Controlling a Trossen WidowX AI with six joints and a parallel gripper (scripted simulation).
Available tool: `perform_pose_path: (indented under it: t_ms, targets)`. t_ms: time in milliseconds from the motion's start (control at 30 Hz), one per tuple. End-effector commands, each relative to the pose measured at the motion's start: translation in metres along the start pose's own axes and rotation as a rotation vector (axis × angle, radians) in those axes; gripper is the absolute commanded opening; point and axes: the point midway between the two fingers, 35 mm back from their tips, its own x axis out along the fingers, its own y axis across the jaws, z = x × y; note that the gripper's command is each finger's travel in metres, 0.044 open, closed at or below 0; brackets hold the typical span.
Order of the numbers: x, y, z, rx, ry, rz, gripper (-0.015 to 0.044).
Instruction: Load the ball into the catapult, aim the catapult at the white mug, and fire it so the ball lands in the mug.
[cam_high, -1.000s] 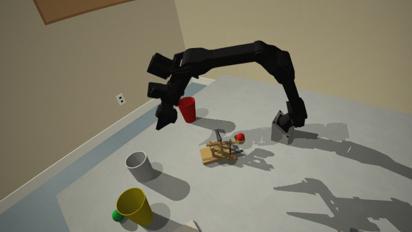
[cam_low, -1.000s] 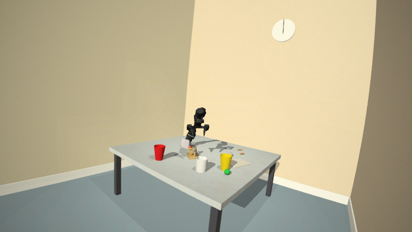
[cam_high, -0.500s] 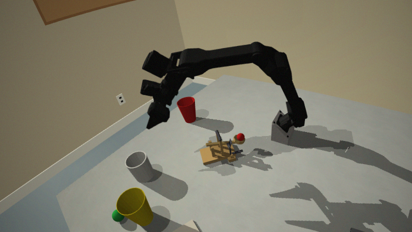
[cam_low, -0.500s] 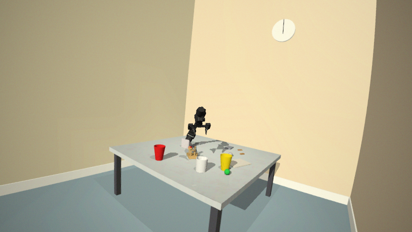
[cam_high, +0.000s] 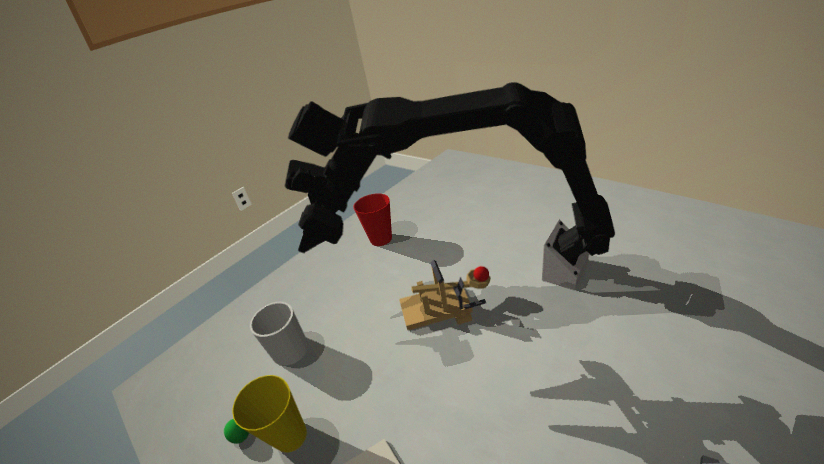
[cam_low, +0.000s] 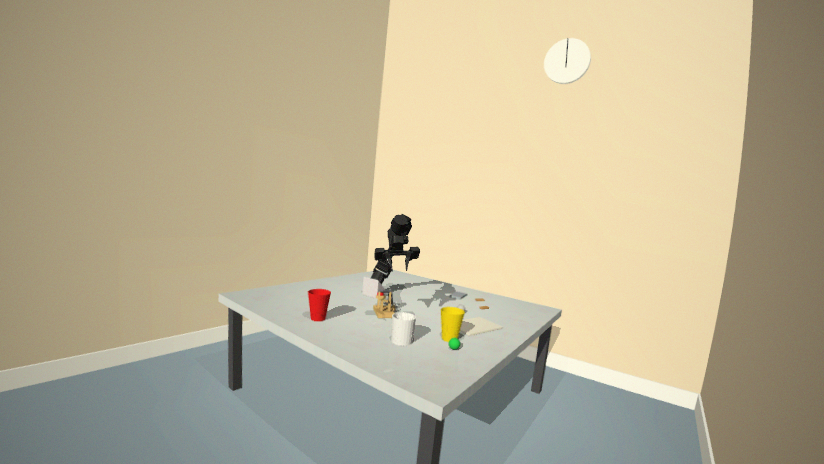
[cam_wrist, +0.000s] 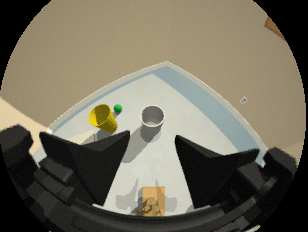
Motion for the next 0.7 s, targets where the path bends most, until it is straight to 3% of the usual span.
perform_pose_path:
  t_ms: [0, 233, 667]
  targets:
    - [-0.003, 0.002, 0.002, -0.008, -0.008, 0.003, 0.0177]
    - [-0.003, 0.002, 0.002, -0.008, -0.008, 0.003, 0.0]
    - [-0.003, 0.006, -0.008, -0.067, 0.019, -0.021, 0.0]
